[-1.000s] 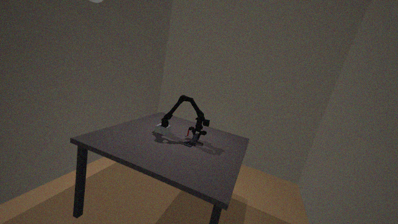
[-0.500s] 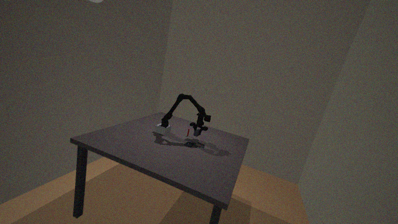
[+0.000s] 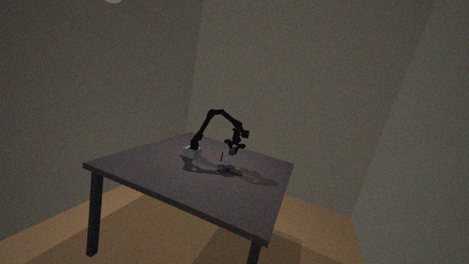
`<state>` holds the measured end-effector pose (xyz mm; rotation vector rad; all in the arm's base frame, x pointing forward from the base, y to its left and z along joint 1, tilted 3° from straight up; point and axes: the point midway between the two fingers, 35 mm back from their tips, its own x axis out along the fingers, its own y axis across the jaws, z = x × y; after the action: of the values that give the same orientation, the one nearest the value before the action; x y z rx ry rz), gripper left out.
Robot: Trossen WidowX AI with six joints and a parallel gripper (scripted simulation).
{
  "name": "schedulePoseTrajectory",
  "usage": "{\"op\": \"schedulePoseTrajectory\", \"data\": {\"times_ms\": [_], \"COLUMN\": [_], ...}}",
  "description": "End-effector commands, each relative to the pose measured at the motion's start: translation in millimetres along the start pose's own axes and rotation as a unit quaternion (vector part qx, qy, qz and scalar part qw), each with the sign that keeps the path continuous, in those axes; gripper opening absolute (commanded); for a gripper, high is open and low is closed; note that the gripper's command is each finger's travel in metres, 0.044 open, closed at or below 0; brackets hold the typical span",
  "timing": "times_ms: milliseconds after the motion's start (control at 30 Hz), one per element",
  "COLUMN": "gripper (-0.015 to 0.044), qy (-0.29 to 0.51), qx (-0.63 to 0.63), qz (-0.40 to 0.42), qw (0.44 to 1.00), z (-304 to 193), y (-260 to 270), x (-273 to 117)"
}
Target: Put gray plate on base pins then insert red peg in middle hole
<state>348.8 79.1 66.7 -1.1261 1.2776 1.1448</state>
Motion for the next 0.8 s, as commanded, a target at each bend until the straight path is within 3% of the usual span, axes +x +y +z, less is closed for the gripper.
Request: {"op": "schedulePoseTrajectory", "data": {"times_ms": [0,233,767], "gripper": [0.0,0.0,0.0], "qy": [-0.002,-0.002,0.0], "qx": [0.001,0.001,0.004], "qz": [-0.001,-0.001,-0.002], "qw": [1.0,1.0,1.0], "z": [0.4,-0.3,-43.1], "y": [3.2,5.8,-6.9], "x": [-15.2,-26.1,-1.8]}}
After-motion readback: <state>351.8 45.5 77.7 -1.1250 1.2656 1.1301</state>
